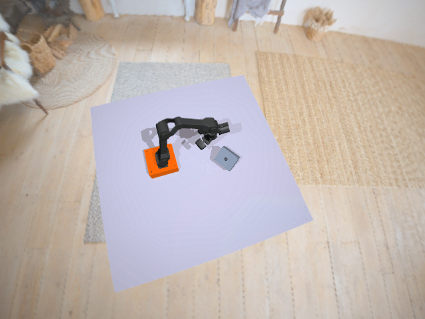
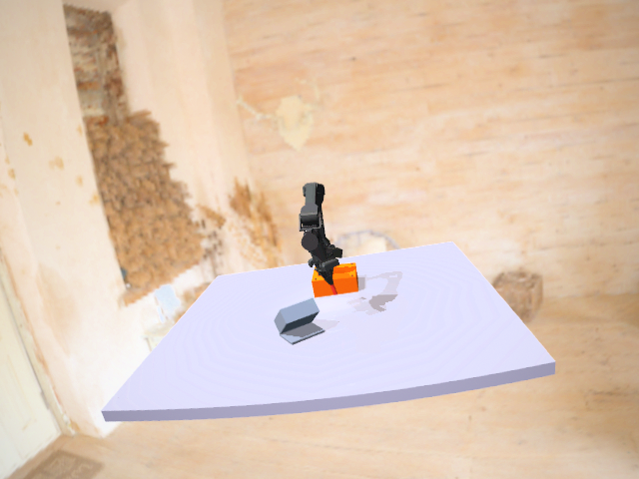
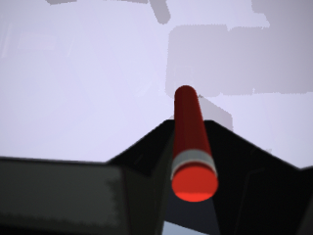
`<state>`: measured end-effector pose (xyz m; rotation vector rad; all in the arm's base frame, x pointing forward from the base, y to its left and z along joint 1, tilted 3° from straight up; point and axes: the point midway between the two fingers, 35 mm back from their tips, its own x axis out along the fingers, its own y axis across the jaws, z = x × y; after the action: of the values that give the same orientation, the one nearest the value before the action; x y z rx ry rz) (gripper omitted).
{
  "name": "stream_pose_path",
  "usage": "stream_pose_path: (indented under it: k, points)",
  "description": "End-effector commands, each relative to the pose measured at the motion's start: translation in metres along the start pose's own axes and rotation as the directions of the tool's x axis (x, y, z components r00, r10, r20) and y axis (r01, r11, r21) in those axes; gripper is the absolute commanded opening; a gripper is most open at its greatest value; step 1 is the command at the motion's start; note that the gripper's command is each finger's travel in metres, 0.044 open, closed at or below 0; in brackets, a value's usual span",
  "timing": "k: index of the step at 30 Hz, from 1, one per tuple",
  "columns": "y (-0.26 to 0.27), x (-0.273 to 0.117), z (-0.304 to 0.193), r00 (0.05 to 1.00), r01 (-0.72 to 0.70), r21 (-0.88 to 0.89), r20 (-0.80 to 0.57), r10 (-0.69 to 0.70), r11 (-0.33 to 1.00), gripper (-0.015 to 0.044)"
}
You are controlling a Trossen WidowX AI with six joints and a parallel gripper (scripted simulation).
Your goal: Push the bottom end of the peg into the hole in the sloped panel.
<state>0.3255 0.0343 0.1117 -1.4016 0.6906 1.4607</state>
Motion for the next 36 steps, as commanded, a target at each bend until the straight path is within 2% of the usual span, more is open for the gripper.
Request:
stream_pose_path:
  k: [1,36]
  points:
    - [0.0,-0.002,-0.004,1.0,0.014,0.032,0.007,-0.014,0.999,0.0]
    - [0.008,-0.018,-0.045,0.992,0.101,0.298,0.04,-0.118,0.949,0.0]
